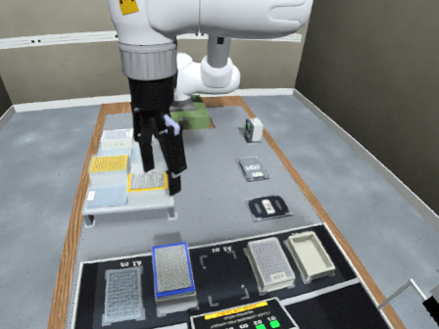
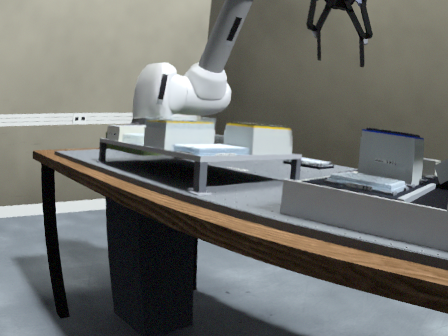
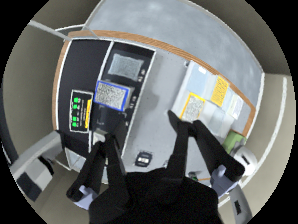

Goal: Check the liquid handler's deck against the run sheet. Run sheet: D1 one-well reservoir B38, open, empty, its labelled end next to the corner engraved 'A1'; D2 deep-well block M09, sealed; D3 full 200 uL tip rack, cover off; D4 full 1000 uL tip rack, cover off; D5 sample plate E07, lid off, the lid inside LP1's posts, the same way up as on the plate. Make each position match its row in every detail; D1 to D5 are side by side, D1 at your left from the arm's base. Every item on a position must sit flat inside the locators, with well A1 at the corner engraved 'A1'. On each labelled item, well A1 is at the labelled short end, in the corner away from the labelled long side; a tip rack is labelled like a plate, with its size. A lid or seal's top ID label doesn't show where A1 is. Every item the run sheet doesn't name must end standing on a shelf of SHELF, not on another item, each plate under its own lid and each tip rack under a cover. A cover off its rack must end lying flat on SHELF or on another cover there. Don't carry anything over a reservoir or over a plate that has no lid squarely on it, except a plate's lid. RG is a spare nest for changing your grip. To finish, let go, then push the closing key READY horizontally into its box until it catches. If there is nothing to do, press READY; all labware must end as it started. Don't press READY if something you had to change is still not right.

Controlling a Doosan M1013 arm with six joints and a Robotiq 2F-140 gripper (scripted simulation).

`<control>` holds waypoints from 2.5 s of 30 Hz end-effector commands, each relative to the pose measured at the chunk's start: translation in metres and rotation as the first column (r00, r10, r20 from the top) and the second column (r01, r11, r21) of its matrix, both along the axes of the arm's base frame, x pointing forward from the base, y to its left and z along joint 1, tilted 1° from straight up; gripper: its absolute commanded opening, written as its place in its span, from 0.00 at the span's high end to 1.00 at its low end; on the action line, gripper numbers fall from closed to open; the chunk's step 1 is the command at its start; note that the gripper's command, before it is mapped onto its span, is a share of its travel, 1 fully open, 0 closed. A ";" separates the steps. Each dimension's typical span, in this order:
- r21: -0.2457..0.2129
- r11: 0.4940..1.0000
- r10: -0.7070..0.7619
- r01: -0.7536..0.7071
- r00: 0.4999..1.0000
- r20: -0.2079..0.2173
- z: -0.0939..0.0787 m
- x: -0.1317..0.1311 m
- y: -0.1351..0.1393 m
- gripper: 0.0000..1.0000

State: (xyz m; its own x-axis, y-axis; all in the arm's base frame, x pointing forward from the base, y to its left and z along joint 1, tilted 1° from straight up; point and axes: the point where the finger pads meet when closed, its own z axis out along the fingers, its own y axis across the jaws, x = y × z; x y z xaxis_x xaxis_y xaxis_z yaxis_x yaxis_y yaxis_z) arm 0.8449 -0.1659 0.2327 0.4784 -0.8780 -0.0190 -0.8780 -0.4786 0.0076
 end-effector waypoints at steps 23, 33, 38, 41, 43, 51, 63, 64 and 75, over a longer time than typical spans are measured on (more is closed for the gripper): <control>-0.007 0.900 -0.436 0.436 0.900 0.007 -0.005 -0.029 -0.001 0.34; -0.008 0.831 -0.556 0.556 0.831 0.006 -0.005 -0.028 0.008 0.34; -0.008 0.831 -0.556 0.556 0.831 0.006 -0.004 -0.028 0.023 0.34; -0.007 0.831 -0.556 0.556 0.831 0.006 -0.004 -0.027 0.038 0.34; -0.007 0.831 -0.556 0.556 0.831 0.006 -0.004 -0.027 0.048 0.34; -0.007 0.831 -0.556 0.556 0.831 0.005 -0.005 -0.026 0.060 0.34; -0.006 0.831 -0.556 0.556 0.831 0.005 -0.004 -0.024 0.105 0.34; -0.006 0.831 -0.556 0.556 0.831 0.005 -0.004 -0.024 0.110 0.34; -0.005 0.832 -0.555 0.555 0.832 0.006 -0.003 -0.029 0.116 0.34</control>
State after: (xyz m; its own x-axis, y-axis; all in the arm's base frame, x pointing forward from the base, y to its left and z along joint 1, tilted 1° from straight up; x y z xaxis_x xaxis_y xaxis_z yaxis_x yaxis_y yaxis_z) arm 0.8210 -0.0540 0.2280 -0.0887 -0.9960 -0.0091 -0.9960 0.0886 0.0122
